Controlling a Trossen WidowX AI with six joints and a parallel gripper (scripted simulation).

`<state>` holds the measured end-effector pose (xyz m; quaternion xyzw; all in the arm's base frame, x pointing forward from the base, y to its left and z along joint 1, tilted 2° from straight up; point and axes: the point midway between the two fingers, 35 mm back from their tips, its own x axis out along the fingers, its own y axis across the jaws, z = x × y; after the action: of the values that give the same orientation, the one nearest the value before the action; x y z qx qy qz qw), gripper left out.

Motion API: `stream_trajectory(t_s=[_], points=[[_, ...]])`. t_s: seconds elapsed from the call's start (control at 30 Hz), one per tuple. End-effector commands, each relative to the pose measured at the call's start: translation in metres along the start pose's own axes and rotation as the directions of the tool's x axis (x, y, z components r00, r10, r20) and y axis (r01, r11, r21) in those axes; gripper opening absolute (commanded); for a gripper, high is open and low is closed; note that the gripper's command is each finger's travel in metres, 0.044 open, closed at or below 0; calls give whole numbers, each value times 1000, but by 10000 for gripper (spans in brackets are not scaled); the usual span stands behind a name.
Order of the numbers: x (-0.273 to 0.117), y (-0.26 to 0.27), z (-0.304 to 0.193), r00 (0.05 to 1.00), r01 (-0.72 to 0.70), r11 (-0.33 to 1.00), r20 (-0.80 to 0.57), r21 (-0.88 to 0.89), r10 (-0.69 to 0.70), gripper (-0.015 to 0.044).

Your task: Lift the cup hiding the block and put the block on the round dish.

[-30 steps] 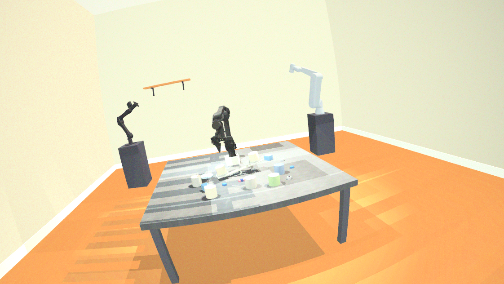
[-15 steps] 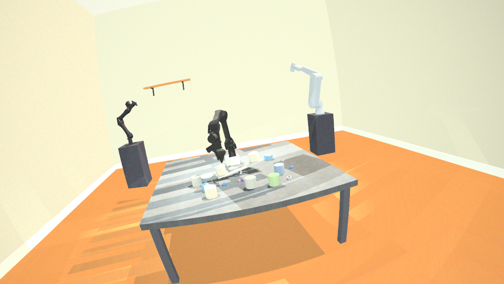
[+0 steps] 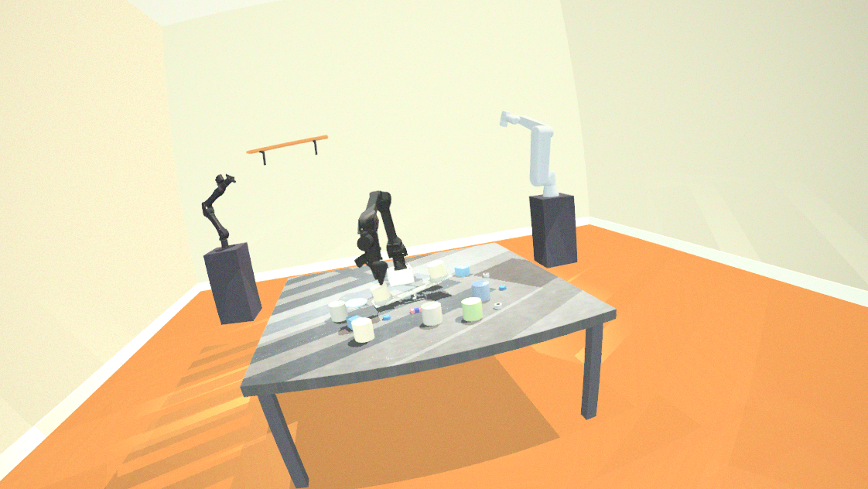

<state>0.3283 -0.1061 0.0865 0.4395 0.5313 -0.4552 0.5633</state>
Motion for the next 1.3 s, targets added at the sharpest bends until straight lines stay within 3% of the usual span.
stream_trajectory(t_s=[0.0, 1.2, 1.27], points=[[7, -1, 0, 1000, 7, 1000, 0, 6, -7, 440], [63, -3, 0, 1000, 7, 1000, 0, 6, -7, 440], [63, -3, 0, 1000, 7, 1000, 0, 6, -7, 387]])
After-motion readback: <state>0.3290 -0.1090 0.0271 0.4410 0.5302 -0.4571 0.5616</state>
